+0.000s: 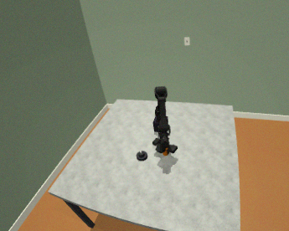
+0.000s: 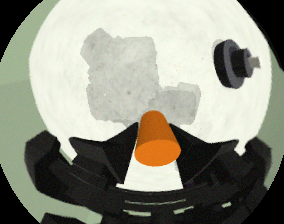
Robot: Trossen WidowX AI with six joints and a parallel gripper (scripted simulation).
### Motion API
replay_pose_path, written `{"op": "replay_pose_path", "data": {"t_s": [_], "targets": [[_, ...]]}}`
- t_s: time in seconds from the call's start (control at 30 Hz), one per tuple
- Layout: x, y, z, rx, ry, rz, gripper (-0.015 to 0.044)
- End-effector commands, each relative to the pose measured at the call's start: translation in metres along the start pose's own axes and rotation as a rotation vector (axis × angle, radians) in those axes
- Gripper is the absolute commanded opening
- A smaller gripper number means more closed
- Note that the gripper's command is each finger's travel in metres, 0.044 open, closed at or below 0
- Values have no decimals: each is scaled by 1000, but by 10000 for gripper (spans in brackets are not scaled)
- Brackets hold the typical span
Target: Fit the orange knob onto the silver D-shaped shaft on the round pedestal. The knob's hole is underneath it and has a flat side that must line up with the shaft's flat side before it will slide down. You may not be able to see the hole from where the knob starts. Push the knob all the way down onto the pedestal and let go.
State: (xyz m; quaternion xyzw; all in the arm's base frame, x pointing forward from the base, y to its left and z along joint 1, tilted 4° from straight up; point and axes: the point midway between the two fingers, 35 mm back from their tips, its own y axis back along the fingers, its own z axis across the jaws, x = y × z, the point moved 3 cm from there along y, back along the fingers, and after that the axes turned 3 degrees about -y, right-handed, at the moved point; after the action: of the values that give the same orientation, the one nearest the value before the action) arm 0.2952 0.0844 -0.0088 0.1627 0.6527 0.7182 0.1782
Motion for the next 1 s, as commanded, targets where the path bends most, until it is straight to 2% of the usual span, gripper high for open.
{"op": "replay_pose_path", "data": {"t_s": [0.0, 0.4, 0.47, 0.6, 0.67, 0.97], "targets": [[0, 0, 0, 1, 0, 1, 240], [0, 0, 0, 1, 0, 1, 240], [-1, 10, 1, 1, -1, 0, 292], [-1, 71, 1, 1, -4, -5, 398], [0, 81, 1, 1, -4, -6, 440], [0, 81, 0, 1, -4, -6, 440]]}}
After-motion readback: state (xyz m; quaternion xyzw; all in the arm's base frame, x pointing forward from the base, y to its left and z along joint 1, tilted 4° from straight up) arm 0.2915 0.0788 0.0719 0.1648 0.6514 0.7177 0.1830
